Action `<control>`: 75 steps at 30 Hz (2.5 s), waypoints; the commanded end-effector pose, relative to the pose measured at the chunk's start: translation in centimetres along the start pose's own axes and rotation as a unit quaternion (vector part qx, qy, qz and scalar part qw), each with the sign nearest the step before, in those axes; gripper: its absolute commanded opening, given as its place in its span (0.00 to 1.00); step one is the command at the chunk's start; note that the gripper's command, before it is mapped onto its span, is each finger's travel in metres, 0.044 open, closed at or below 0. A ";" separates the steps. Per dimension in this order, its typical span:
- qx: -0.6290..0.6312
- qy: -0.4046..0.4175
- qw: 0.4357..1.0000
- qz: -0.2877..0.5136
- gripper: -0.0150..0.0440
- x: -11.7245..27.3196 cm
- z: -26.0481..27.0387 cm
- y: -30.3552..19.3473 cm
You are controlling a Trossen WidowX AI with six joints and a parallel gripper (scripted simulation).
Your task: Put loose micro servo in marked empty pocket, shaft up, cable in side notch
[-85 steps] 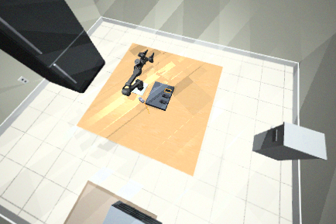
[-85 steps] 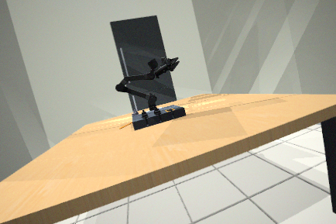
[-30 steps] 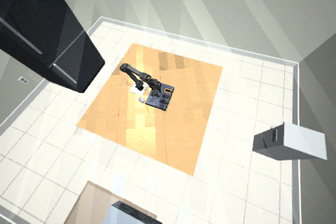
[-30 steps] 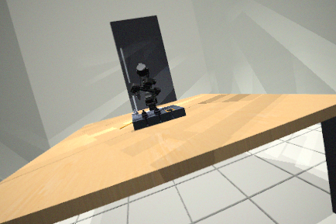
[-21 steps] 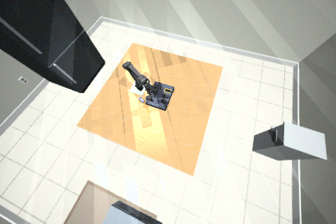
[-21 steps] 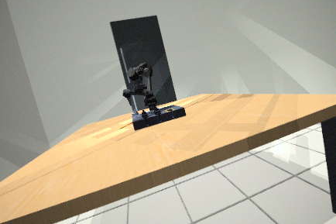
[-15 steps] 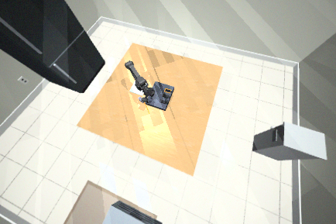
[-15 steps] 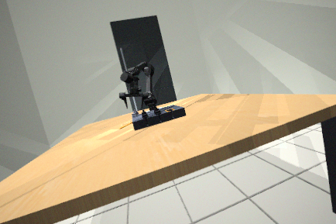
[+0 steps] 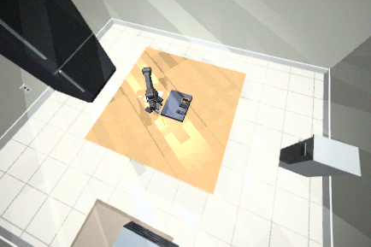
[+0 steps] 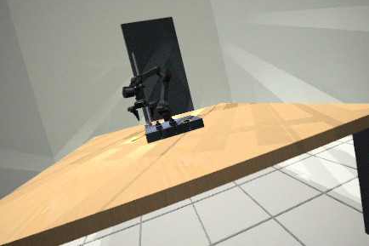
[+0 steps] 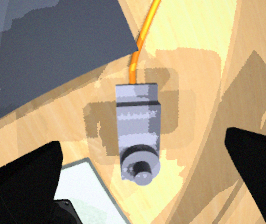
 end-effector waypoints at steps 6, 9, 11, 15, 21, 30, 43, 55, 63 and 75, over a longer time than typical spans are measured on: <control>-0.010 0.011 1.000 0.003 1.00 -1.3 -0.1 -0.3; -0.009 0.011 1.000 0.004 1.00 -2.4 -0.1 -0.3; -0.009 0.011 1.000 0.004 1.00 -2.5 -0.1 -0.3; -0.009 0.011 1.000 0.003 1.00 -2.8 -0.1 -0.3; -0.009 0.011 1.000 0.003 1.00 -3.8 -0.1 -0.3; -0.009 0.011 1.000 0.003 0.87 -4.5 0.0 -0.3; -0.009 0.011 1.000 0.003 0.42 -4.5 0.0 -0.3; -0.009 0.011 1.000 0.003 0.25 -0.7 -0.4 -0.1; -0.009 0.011 1.000 0.004 0.25 2.7 -0.4 -0.2; -0.009 0.011 1.000 0.003 0.25 3.3 -0.4 0.7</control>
Point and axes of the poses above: the point midway between the two fingers, 35 mm back from their tips, its own x axis back along the fingers, its own z axis across the jaws, y = z × x, the point moved 9 cm from there along x, back along the fingers, and after that the axes turned 15 degrees about x, right-handed, at the moved point
